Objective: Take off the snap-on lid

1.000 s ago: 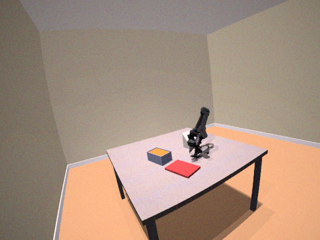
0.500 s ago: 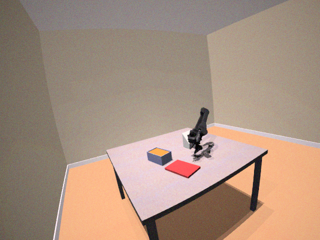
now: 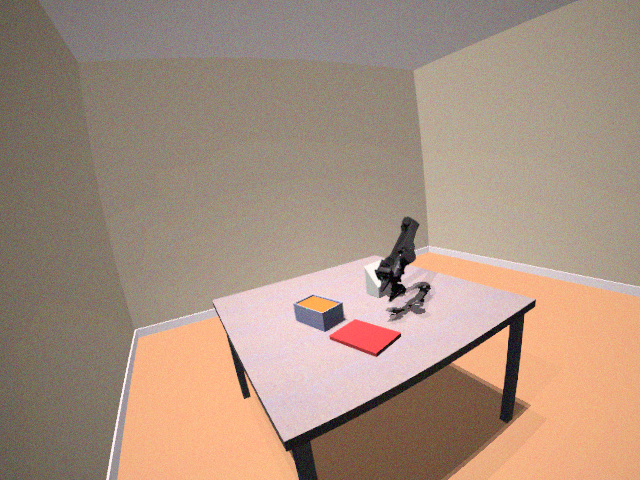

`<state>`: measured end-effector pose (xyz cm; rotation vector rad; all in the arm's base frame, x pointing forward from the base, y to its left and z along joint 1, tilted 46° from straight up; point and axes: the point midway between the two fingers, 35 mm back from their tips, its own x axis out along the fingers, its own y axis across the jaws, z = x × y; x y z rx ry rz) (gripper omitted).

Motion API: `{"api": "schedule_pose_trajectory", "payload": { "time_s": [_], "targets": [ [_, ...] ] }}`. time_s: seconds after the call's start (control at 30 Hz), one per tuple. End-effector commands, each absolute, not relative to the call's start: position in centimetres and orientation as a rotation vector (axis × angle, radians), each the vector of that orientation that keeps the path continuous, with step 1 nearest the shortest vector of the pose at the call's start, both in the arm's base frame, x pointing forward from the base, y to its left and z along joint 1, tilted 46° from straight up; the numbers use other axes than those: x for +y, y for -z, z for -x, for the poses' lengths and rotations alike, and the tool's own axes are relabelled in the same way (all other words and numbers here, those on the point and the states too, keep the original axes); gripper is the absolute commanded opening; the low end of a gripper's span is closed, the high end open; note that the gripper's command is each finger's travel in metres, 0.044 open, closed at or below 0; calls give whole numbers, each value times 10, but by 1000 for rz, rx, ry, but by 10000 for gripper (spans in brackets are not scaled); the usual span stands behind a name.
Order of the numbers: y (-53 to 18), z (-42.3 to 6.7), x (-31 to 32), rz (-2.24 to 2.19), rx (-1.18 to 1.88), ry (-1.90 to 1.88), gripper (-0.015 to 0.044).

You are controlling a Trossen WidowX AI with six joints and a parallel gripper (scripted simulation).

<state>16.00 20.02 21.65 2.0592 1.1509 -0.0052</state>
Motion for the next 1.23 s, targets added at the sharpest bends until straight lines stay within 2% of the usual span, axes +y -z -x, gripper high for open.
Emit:
{"api": "schedule_pose_trajectory", "payload": {
  "time_s": [0.0,1.2],
  "targets": [
    [-226,-158,193,-2060,1151,-8,440],
    [-226,-158,188,-2059,1151,-8,440]
  ]
}}
